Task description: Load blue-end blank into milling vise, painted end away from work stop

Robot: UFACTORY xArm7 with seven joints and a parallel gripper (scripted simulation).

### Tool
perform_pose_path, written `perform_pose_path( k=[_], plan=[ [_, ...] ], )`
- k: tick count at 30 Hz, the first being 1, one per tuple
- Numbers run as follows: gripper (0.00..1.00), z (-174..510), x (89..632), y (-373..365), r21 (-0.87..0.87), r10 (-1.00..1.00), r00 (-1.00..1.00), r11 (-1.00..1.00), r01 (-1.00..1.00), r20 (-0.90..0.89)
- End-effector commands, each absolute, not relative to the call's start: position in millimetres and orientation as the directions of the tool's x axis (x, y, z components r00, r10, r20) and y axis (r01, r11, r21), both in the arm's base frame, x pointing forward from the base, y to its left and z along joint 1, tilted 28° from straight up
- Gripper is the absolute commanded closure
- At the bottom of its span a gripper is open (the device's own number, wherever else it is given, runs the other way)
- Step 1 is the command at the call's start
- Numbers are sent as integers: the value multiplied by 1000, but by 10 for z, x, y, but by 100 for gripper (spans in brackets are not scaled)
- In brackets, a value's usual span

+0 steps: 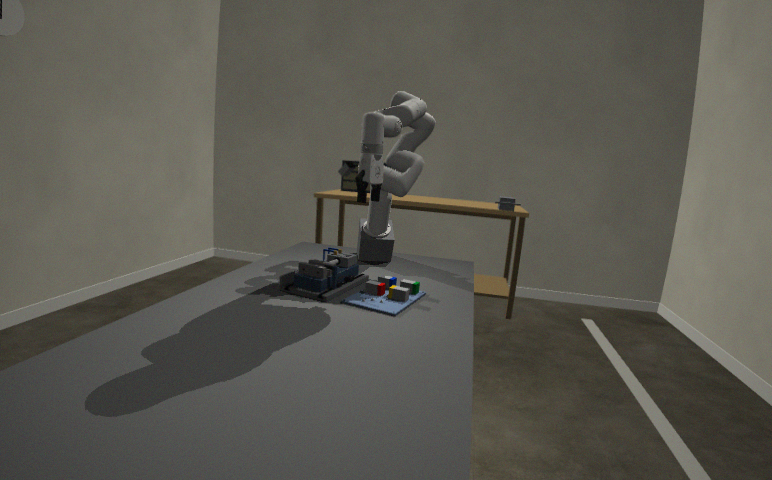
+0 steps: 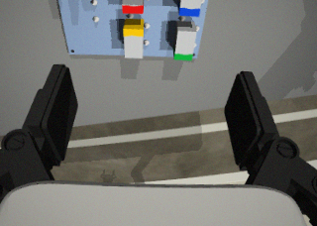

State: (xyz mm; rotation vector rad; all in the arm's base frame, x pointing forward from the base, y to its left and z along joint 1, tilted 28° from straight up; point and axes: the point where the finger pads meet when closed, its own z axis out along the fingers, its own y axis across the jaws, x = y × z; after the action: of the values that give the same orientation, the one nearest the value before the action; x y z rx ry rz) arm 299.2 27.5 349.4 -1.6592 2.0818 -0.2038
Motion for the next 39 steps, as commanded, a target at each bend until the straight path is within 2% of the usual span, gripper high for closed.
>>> perform_pose_path(
  k=[1,39],
  plan=[
    [0,3516,2998,296,-398,-951,-160,259,-880,-265],
    [0,3522,3000,327,-398,-951,-160,259,-880,-265]
  ],
)
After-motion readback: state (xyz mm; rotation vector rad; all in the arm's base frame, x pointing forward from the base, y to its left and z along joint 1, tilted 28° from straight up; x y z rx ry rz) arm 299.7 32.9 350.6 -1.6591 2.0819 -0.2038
